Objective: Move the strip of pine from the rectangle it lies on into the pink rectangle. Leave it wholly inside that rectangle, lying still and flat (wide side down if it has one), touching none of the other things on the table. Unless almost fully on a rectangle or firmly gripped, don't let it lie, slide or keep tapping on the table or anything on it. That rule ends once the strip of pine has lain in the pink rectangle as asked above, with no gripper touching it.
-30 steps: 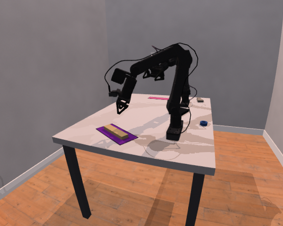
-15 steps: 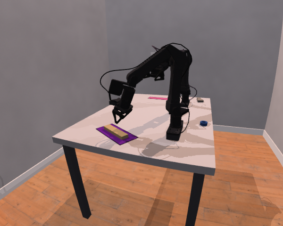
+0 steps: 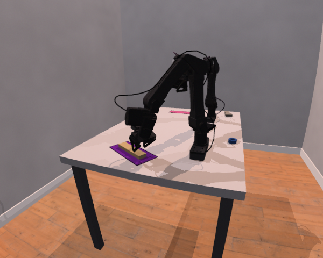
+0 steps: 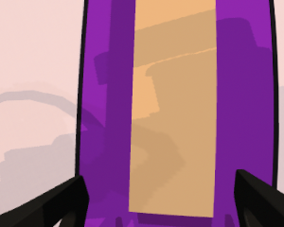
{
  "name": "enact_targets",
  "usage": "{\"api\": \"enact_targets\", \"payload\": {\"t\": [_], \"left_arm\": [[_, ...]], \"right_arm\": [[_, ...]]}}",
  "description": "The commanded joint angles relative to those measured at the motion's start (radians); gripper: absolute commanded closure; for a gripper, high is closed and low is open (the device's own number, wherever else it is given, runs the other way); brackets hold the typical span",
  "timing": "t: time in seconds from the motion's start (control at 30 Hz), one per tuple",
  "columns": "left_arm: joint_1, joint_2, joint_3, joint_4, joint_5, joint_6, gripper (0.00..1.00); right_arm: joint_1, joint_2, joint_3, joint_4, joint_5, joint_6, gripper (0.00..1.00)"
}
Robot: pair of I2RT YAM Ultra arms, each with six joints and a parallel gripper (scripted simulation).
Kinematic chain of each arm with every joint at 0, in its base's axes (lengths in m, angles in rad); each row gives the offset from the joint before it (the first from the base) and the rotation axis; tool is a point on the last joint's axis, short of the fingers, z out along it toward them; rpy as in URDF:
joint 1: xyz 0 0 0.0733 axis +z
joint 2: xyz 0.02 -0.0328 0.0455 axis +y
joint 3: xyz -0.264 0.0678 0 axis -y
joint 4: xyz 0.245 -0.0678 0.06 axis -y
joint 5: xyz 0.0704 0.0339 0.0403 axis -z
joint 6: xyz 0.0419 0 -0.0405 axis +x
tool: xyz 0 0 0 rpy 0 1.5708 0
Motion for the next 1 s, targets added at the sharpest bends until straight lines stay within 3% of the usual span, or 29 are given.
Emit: {"api": "enact_targets", "payload": {"t": [0.0, 0.5, 0.97], "left_arm": [[0.036, 0.034, -0.017, 0.010, 0.070, 0.134, 0.32], [0.049, 0.056, -0.004, 0.000, 0.067, 0.143, 0.32], [-0.001, 0.088, -0.048, 0.100, 0.060, 0.088, 0.32]], "right_arm": [[-0.003, -0.028, 0.002, 0.027, 0.008, 0.006, 0.00], [-0.003, -0.028, 0.002, 0.027, 0.008, 0.006, 0.00], [-0.003, -0.028, 0.002, 0.027, 0.008, 0.006, 0.00]]}}
